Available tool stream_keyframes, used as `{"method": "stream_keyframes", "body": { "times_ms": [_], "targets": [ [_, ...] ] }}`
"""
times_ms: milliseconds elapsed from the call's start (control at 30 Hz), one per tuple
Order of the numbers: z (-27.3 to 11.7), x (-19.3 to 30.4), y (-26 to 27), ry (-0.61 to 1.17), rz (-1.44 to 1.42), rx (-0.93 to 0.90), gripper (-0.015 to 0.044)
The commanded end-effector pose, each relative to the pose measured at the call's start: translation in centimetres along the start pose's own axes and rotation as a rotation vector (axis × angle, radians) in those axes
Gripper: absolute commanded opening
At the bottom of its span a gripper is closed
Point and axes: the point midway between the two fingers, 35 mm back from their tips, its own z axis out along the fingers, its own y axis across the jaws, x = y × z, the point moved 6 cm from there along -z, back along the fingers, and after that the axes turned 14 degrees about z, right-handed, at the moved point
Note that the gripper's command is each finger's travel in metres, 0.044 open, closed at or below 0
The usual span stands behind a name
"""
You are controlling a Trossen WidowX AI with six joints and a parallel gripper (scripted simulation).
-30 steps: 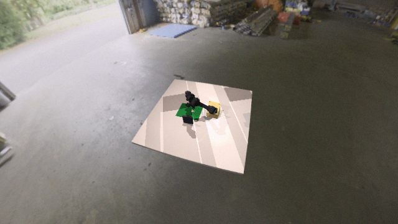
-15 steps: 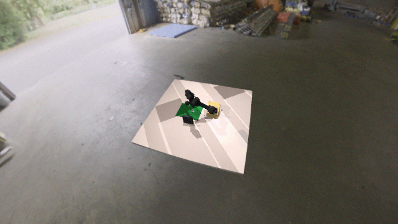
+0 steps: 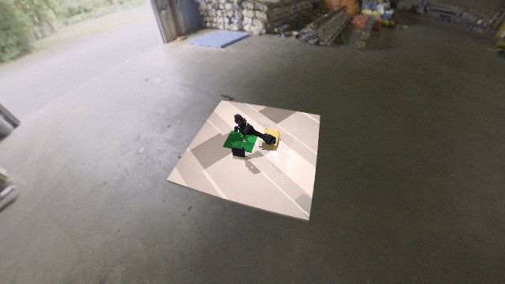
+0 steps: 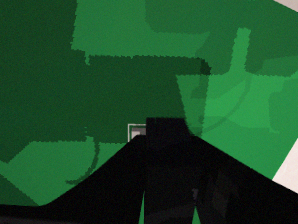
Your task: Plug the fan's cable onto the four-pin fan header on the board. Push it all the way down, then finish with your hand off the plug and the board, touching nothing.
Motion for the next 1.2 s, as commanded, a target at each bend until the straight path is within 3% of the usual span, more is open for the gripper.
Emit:
{"method": "stream_keyframes", "body": {
  "times_ms": [0, 1167],
  "targets": [
    [-0.1, 0.4, 0.0, 0.001, 0.156, -0.004, 0.0000],
    [0.0, 2.5, -0.4, 0.005, 1.340, -0.001, 0.0000]
  ]
}}
